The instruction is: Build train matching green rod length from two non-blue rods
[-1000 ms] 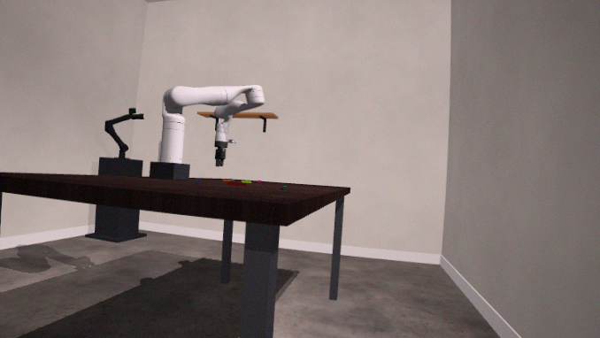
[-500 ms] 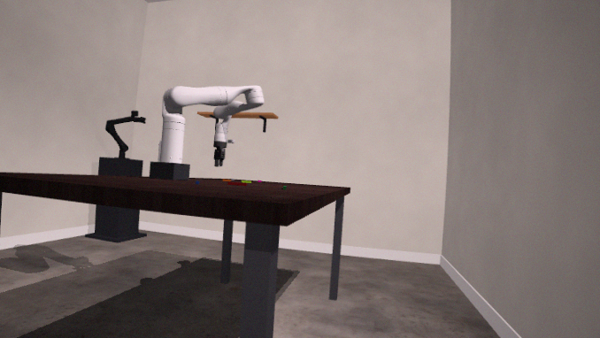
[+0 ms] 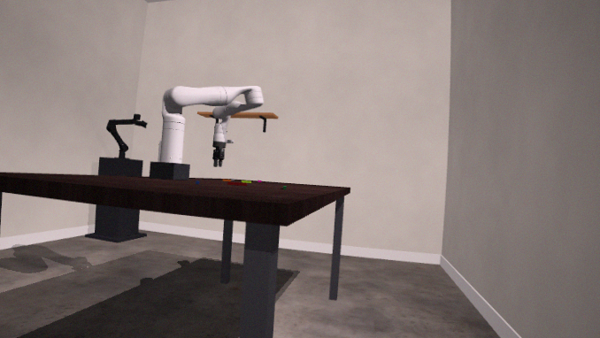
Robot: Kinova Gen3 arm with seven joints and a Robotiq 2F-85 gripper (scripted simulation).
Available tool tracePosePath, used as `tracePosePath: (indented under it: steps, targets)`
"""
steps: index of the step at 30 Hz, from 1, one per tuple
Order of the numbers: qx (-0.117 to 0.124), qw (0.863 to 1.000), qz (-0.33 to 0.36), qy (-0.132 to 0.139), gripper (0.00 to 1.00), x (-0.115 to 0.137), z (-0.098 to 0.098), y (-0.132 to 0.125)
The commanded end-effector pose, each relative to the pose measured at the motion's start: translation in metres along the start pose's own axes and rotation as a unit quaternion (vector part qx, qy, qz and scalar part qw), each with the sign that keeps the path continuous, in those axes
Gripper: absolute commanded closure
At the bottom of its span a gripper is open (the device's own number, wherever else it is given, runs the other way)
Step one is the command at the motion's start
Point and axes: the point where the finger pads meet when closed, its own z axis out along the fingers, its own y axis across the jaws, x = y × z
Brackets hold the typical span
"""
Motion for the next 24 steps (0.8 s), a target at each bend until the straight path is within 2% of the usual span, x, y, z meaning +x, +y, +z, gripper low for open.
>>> tracePosePath:
  steps: [1,24]
  targets:
    - [0.001,1.0,-0.001,0.001,0.0,-0.0003,-0.0008,-0.0009]
    - [0.0,1.0,-0.007,0.001,0.0,-0.0021,-0.0002,-0.0026]
